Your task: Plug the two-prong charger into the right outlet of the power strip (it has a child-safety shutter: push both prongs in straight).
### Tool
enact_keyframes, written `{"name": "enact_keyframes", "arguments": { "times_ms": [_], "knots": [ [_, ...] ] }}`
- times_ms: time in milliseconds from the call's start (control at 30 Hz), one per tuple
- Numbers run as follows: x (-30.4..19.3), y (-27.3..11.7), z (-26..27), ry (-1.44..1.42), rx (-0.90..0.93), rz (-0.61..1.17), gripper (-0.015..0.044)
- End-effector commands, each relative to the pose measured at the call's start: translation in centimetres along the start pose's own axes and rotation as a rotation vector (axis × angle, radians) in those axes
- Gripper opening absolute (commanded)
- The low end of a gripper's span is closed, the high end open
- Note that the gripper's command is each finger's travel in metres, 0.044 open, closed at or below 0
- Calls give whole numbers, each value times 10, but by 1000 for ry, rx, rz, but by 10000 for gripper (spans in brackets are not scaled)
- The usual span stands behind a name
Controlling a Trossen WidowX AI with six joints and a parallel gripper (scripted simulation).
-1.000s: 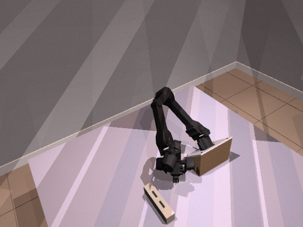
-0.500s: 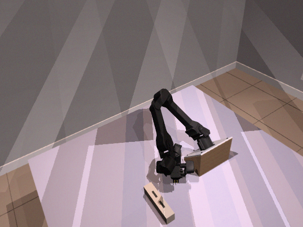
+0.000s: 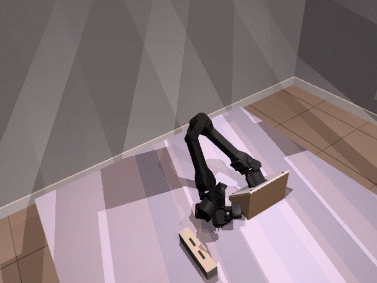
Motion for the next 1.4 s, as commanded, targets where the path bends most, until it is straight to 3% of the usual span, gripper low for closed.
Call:
{"name": "enact_keyframes", "arguments": {
  "times_ms": [0,267,500,633,1100,1367],
  "knots": [
    [0,-1,0,1,-1,-1,361],
    [0,-1,0,1,-1,-1,151],
    [0,-1,0,1,-1,-1,105],
    [0,-6,-1,0,0,-3,0],
    [-5,-55,3,-8,1,1,0],
    [-3,-55,3,51,4,-1,0]
  ]
}}
Point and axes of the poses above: the point midway between the two fingers, 35 mm back from their tips, its own y axis out along the fingers, its own z axis across the jaws, x = y × z, the point moved 5 cm from there along -y, back along the fingers, and after that the axes turned 15 degrees about -y, right-handed, at the moved point
